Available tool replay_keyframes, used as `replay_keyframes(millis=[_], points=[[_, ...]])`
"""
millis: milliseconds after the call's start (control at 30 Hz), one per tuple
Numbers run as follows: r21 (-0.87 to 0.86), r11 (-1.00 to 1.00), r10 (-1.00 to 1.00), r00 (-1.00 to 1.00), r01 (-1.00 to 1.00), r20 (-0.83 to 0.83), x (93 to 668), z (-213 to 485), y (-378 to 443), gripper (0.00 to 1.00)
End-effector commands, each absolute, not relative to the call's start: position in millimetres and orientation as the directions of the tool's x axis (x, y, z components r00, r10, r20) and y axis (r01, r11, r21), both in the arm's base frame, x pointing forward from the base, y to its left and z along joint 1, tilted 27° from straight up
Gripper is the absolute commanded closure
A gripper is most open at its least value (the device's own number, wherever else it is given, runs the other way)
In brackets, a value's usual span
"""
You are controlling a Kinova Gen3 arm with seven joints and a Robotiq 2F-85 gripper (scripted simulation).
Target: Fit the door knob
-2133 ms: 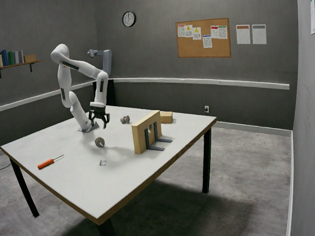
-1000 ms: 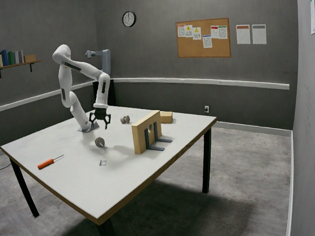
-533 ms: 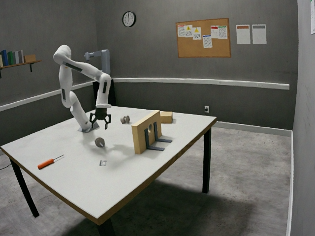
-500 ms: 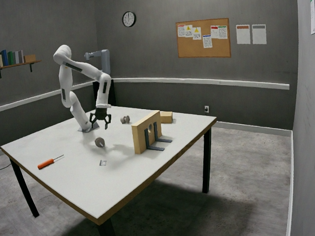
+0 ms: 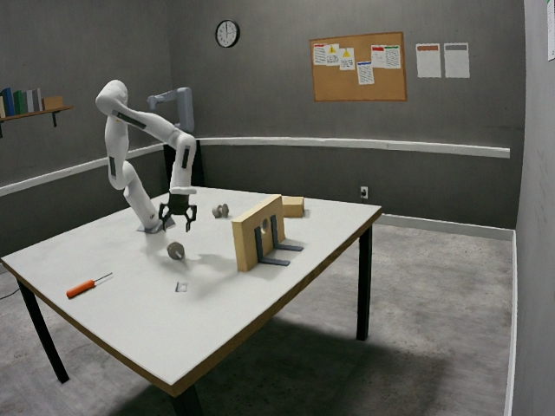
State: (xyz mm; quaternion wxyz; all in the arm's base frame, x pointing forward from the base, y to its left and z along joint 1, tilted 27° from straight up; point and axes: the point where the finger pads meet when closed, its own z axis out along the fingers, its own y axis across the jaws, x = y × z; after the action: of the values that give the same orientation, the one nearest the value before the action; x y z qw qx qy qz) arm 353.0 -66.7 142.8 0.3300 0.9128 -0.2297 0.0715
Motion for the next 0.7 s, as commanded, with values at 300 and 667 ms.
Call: replay_keyframes(millis=[300,667], points=[[0.574,-0.674,-0.374,0.885,-0.465,0.278,351,131,-77,0.10],[0.574,-0.674,-0.374,0.885,-0.465,0.278,351,122,-84,0.10]])
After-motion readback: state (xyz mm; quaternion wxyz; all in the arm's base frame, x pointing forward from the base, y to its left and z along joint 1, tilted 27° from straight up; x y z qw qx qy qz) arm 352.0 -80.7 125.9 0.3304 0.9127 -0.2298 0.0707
